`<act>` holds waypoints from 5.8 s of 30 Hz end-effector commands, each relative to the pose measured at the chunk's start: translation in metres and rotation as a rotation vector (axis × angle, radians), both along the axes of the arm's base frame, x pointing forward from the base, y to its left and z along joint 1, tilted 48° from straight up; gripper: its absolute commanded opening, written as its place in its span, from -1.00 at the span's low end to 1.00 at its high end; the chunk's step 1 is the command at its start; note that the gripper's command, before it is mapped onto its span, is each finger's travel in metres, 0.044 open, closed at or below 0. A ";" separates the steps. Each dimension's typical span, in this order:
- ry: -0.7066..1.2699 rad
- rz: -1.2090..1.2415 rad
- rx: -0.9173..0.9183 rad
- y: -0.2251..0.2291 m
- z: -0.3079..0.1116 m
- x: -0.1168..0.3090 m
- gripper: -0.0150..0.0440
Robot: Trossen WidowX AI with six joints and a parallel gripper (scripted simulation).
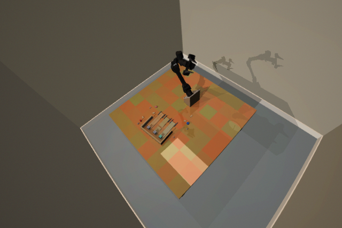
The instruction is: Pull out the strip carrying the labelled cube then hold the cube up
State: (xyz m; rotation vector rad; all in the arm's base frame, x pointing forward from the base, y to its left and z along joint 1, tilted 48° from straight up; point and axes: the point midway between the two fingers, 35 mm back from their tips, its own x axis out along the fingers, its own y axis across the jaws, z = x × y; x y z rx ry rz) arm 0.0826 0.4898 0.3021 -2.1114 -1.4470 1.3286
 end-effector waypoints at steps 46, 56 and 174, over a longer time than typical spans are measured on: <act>0.562 -2.252 1.493 -0.450 -0.253 0.227 0.86; 0.559 -2.259 1.488 -0.450 -0.253 0.228 0.78; 0.243 -3.275 0.756 -0.662 -0.289 0.304 -0.49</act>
